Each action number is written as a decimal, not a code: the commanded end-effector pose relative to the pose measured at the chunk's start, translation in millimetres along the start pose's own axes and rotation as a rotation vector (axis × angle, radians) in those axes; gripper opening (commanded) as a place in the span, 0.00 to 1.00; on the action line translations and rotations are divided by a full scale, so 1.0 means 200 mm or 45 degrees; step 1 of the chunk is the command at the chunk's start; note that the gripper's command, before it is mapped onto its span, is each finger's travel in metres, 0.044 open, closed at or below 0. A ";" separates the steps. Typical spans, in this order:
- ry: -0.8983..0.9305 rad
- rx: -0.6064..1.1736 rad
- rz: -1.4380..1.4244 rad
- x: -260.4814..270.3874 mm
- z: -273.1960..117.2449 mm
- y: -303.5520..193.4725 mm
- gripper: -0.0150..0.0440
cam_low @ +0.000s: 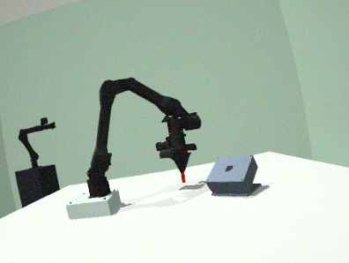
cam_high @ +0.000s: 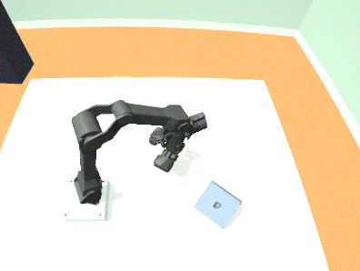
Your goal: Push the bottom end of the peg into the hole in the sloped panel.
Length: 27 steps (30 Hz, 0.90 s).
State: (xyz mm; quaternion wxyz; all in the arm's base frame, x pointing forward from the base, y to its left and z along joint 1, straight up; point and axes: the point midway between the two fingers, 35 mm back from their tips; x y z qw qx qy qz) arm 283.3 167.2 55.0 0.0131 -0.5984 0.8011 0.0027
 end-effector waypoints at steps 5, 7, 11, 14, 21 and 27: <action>-0.003 0.011 -0.004 -0.01 -0.17 -0.01 0.25; -0.002 0.011 -0.005 -0.01 -0.21 -0.01 0.25; 0.000 0.011 -0.006 -0.01 -0.28 0.00 0.25; -0.001 0.010 -0.004 -0.01 -0.29 0.00 0.25; -0.017 0.000 0.058 0.00 -0.29 -0.03 0.25; -0.035 -0.011 0.129 0.02 -0.30 -0.06 0.25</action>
Point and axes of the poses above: the point midway between the two fingers, 35 mm back from their tips, its own z axis out along the fingers, its own x axis across the jaws, y = z × x, and after that the axes turned 10 degrees about -z, right-handed
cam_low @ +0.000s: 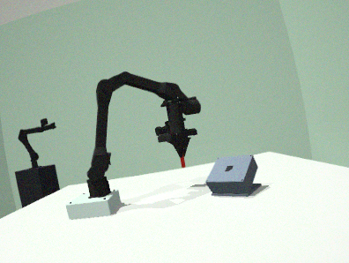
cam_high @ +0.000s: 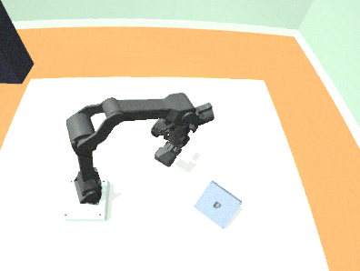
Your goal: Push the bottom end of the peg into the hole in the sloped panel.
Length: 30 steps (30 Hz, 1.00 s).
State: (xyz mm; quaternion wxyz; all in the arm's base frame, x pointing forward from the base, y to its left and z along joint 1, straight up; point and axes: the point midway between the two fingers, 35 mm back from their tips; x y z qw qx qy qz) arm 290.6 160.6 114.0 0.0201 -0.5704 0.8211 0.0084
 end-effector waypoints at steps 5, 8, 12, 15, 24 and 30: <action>-0.027 -0.021 0.100 0.02 -0.01 -0.05 0.25; -0.036 -0.026 0.135 0.03 -0.02 -0.06 0.25; -0.049 -0.034 0.182 0.04 -0.02 -0.09 0.25; -0.058 -0.039 0.217 0.05 -0.03 -0.11 0.25; -0.086 -0.056 0.323 0.08 -0.04 -0.16 0.25; -0.104 -0.067 0.393 0.10 -0.05 -0.19 0.25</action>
Point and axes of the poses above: the point midway between the two fingers, 35 mm back from their tips, its own z axis out along the fingers, its own x axis across the jaws, y = z × x, and after that the axes turned 10 degrees about -z, right-handed
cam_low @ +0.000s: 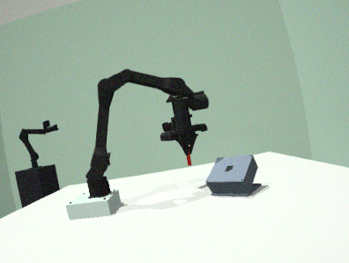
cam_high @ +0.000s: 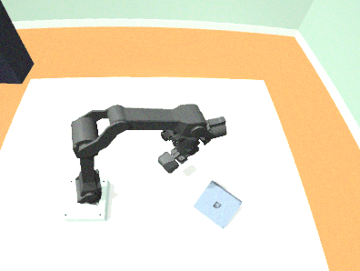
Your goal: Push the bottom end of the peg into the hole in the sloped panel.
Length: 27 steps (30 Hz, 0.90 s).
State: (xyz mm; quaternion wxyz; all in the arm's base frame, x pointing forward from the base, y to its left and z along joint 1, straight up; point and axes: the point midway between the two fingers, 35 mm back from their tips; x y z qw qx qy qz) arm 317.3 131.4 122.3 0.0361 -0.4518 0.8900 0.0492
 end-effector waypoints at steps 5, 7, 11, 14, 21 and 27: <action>-0.027 -0.021 0.100 0.01 -0.02 -0.05 0.25; -0.033 -0.025 0.123 0.01 -0.02 -0.06 0.25; -0.046 -0.032 0.170 0.02 -0.03 -0.09 0.25; -0.056 -0.038 0.204 0.03 -0.04 -0.11 0.25; -0.078 -0.051 0.285 0.04 -0.05 -0.16 0.25; -0.098 -0.062 0.354 0.06 -0.06 -0.19 0.25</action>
Point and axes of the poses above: the point midway between the two fingers, 35 mm back from their tips, its own z axis out along the fingers, its own x axis across the jaws, y = z × x, and after that the axes turned 10 degrees about -z, right-handed
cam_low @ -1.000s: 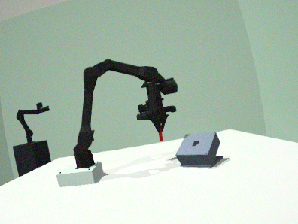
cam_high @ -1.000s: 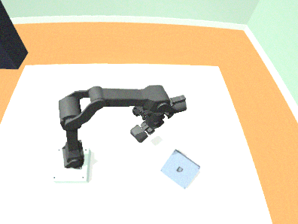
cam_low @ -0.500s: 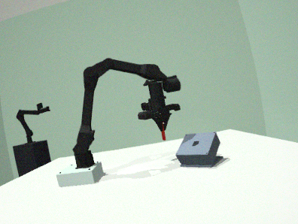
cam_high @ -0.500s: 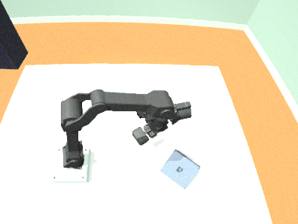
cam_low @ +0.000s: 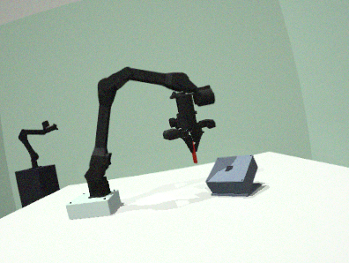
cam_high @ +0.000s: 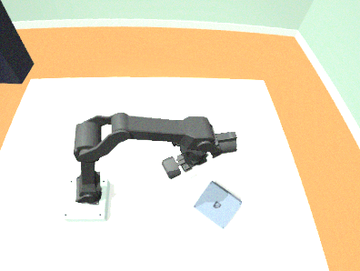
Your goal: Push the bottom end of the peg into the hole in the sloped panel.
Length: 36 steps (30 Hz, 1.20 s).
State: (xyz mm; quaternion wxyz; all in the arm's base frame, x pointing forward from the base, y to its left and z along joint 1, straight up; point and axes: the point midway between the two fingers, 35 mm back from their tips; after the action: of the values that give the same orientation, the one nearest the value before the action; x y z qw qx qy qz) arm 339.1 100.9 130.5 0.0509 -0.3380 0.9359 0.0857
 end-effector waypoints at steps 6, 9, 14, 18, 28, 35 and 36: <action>-0.031 -0.024 0.110 0.00 -0.02 -0.06 0.25; -0.041 -0.029 0.145 0.01 -0.03 -0.08 0.25; -0.057 -0.039 0.202 0.01 -0.05 -0.12 0.25; -0.071 -0.046 0.247 0.02 -0.06 -0.14 0.25; -0.105 -0.066 0.361 0.03 -0.09 -0.21 0.25; -0.129 -0.080 0.440 0.04 -0.11 -0.26 0.25; -0.132 -0.082 0.451 0.05 -0.11 -0.27 0.25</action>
State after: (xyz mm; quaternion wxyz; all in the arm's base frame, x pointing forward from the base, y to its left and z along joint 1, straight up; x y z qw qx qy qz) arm 363.4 54.1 142.7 0.0714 -0.1803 0.9719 0.1337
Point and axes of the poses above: the point midway between the two fingers, 35 mm back from their tips, its own z axis out along the fingers, its own x axis across the jaws, y = z × x, and after that the axes turned 10 degrees about -z, right-handed
